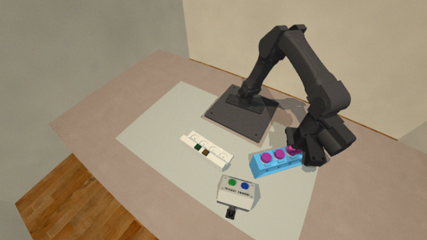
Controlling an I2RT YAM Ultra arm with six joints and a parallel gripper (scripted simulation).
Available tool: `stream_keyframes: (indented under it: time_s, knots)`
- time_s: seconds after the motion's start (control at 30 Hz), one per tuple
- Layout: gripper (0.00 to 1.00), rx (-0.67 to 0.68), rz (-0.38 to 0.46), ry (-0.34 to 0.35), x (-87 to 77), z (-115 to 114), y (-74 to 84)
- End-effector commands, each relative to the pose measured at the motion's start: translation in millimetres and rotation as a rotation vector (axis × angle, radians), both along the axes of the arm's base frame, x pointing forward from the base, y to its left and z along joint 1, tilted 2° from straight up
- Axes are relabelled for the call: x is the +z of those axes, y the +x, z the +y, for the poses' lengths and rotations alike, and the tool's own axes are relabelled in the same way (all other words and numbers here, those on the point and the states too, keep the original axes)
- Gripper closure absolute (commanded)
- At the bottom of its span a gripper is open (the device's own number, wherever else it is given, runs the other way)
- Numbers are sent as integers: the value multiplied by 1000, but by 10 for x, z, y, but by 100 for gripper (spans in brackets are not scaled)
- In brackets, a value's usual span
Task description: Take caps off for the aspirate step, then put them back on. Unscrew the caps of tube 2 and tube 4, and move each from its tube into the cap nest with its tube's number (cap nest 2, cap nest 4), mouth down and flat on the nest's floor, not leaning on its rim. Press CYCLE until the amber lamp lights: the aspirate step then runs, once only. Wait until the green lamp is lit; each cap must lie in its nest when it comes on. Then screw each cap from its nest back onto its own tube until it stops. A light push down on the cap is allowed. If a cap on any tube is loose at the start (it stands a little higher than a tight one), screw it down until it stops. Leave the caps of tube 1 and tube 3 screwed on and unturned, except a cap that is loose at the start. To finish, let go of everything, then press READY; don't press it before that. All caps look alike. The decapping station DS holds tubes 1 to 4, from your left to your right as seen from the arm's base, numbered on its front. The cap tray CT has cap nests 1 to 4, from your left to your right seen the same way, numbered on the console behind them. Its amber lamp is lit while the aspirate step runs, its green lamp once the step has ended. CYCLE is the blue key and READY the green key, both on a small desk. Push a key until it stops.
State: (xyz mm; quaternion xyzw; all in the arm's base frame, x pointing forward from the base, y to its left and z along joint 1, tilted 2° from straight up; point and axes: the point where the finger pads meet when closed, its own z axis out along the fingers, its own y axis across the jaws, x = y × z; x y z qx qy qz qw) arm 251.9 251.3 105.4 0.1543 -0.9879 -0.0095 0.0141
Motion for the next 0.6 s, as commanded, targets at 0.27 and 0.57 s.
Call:
stream_keyframes:
  time_s: [0.27,0.57]
  knots:
    - [100,560,-17,21,40,5,5]
    - [100,1009,-24,33,42,5,5]
